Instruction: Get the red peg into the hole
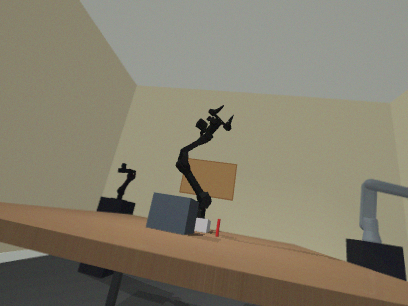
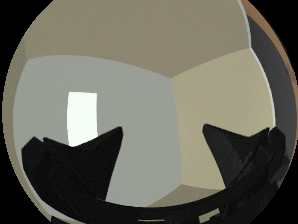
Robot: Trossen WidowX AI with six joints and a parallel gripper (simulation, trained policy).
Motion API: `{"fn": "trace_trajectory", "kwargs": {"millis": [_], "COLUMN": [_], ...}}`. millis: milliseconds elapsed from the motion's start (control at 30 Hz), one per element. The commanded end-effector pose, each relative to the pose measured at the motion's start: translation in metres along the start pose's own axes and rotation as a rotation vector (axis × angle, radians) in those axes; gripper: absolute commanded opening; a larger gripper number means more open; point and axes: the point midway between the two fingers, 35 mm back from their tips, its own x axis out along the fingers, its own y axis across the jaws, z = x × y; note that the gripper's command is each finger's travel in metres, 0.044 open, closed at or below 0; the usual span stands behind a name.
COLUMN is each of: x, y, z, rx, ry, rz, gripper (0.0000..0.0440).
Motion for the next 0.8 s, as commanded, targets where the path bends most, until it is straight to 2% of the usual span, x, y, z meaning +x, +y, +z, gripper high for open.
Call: {"fn": "trace_trajectory", "kwargs": {"millis": [0, 367, 767], "x": [0.004, 0.022, 0.034], "y": [-0.027, -0.119, -0.228], "z": [-0.021, -0.031, 0.022], "rx": [-0.091, -0.324, -0.461], "ry": [0.036, 0.059, -0.045], "rz": [-0.019, -0.185, -0.497], "gripper": [0.044, 0.044, 0.044]}}
